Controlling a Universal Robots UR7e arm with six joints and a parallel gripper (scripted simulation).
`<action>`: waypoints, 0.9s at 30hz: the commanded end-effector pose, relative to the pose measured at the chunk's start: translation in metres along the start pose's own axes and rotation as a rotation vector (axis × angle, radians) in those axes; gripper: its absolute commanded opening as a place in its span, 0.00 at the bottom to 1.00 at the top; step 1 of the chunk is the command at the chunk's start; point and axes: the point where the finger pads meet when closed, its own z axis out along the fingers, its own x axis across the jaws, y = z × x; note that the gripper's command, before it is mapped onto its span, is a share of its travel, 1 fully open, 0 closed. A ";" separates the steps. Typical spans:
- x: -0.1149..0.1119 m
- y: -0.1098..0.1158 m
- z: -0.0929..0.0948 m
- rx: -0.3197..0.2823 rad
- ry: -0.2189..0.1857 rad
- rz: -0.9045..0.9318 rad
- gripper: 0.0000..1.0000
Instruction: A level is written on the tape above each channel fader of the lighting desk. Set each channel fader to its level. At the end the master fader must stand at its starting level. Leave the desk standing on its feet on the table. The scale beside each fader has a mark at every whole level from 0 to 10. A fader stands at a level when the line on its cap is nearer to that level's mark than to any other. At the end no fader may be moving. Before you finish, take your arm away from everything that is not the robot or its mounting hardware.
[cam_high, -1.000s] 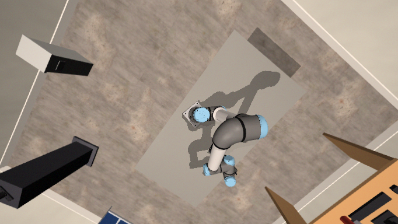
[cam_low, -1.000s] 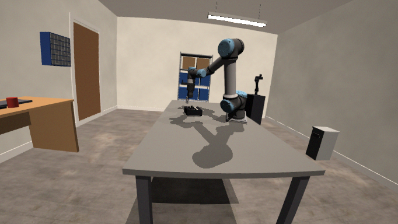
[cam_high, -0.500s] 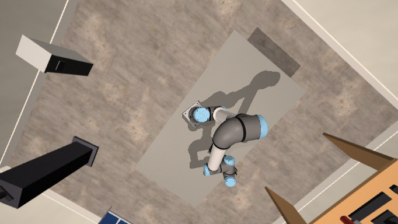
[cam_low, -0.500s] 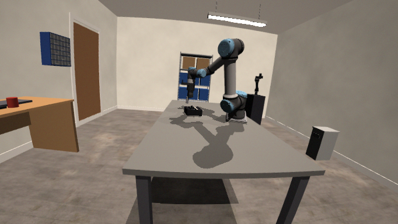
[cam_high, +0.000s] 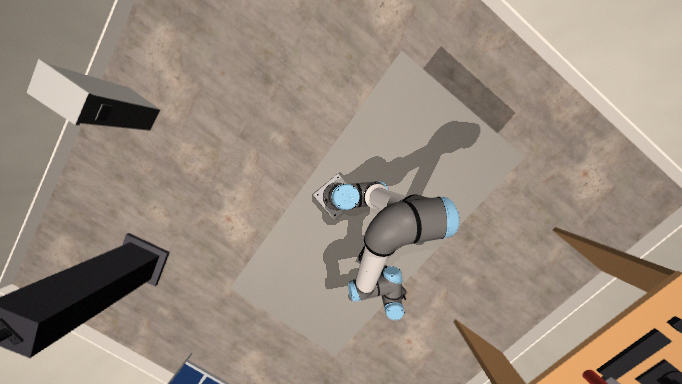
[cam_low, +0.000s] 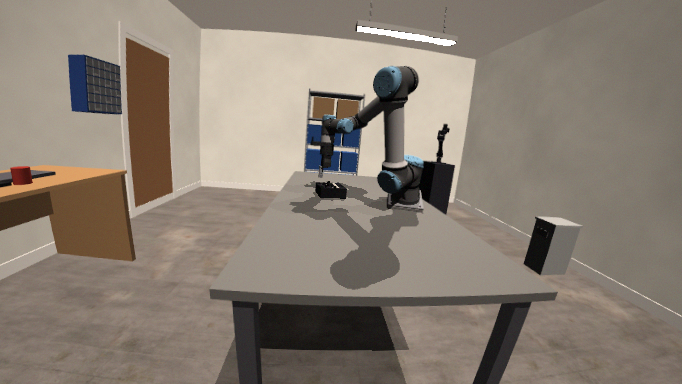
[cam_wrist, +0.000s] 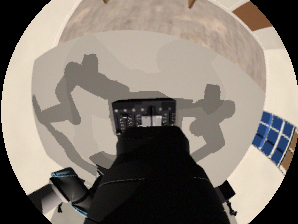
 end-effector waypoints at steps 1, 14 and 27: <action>0.000 0.000 0.000 0.001 0.001 0.000 0.00; 0.001 0.000 0.005 0.001 0.001 0.000 0.00; 0.001 -0.001 0.012 0.001 0.001 0.000 0.00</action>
